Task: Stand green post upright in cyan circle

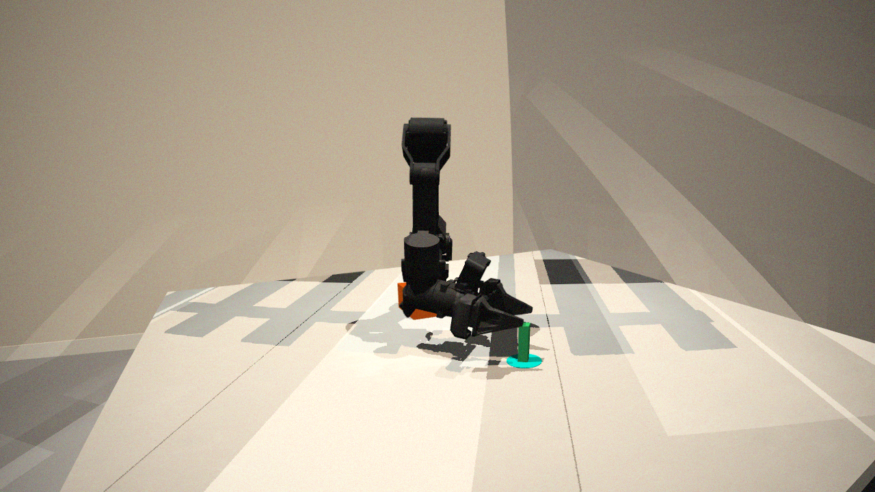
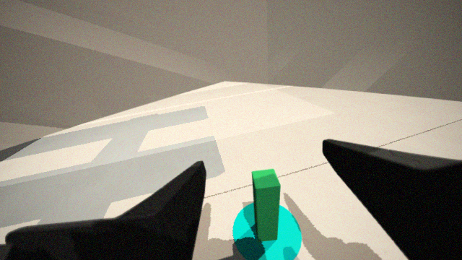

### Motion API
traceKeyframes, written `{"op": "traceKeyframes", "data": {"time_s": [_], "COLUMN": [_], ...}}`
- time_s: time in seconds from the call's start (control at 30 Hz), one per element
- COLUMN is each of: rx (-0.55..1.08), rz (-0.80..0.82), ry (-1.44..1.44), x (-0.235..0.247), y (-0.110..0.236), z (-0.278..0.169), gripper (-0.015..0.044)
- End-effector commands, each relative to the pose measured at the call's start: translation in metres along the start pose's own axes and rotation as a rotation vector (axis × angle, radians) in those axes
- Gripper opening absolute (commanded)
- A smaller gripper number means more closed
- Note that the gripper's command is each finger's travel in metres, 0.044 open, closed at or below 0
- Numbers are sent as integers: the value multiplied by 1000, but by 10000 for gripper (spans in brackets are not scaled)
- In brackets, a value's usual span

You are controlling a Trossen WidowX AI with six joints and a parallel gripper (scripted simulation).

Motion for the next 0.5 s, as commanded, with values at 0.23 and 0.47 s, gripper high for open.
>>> {"op": "traceKeyframes", "data": {"time_s": [0.23,0.47], "rx": [-43,-41], "rz": [-22,-35], "ry": [-58,-86], "x": [-8,-14], "y": [10,9], "z": [51,61], "gripper": [400,400]}}
Point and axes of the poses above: the point midway between the two fingers, 35 mm back from their tips, its own y axis back along the fingers, its own x axis across the jaws, z = x × y, the point moved 1 cm from there along y, back along the fingers, and after that the axes turned 3 degrees about y, right-handed, at the moved point
